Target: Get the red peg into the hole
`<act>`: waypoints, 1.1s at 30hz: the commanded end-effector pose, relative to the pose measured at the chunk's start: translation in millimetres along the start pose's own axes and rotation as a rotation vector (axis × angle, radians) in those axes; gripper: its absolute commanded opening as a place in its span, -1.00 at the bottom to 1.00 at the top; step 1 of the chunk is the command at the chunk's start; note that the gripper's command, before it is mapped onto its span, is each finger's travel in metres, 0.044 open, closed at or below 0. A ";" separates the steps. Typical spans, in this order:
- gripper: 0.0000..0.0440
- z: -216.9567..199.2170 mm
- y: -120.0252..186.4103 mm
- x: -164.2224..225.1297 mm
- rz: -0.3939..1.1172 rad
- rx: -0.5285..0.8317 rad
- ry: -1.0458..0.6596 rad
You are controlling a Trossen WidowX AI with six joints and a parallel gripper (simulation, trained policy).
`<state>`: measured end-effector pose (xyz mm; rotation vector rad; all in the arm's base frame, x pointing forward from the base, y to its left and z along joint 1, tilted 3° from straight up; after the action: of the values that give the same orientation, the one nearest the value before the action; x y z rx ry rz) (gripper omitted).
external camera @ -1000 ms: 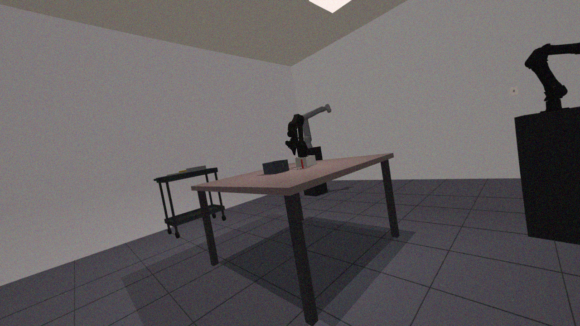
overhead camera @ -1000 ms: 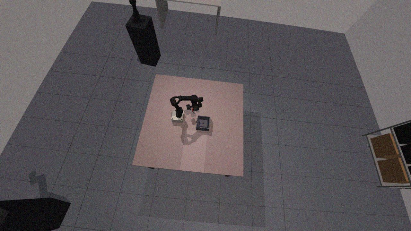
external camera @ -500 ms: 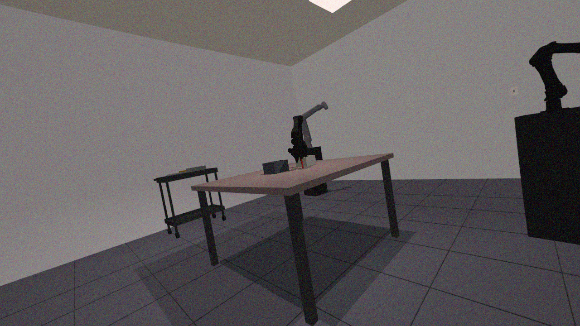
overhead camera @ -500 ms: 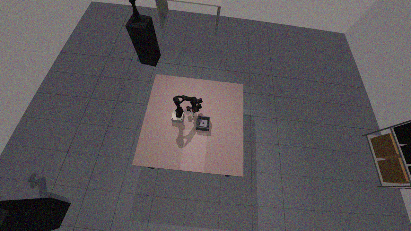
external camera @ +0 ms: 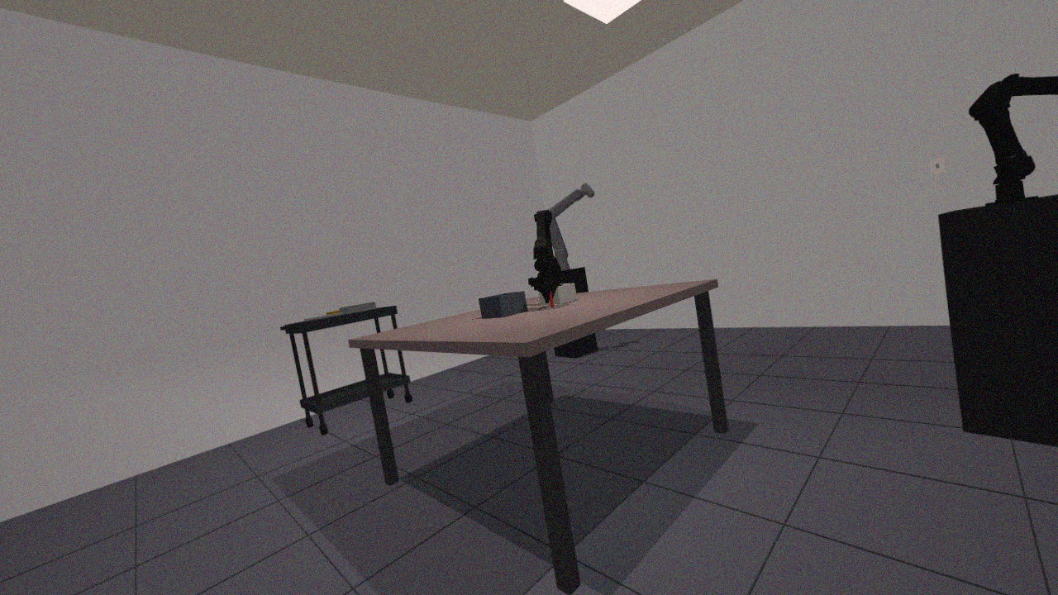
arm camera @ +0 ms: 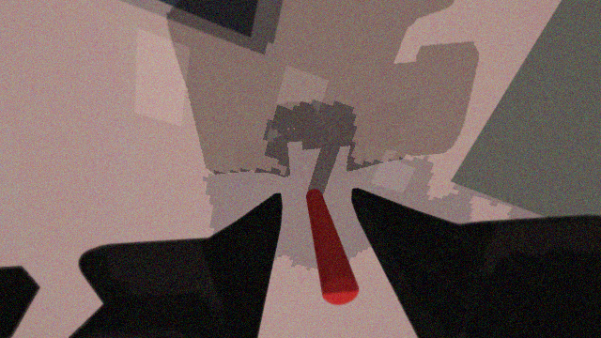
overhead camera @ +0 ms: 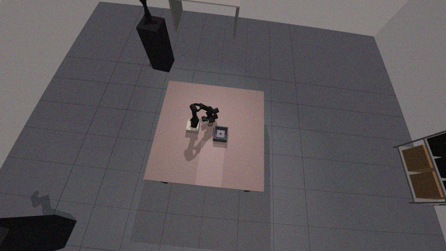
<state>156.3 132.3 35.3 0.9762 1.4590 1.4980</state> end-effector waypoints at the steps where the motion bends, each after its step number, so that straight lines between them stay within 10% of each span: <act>1: -0.27 0.3 -1.6 0.4 0.019 0.021 0.009; 7: -0.98 3.1 -0.4 -1.1 0.052 0.046 0.022; 33: -1.00 44.3 80.1 -39.0 -0.140 -0.123 0.173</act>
<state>202.0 115.3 105.3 0.7023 1.5237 1.5758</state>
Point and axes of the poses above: the point midway between the two fingers, 35 mm back from their tips, its own y axis back along the fingers, its own z axis across the jaws, x = y × z, the point moved 5 cm from there along y, back along the fingers, and after that the axes turned 7 degrees about -y, right-handed, at the moved point
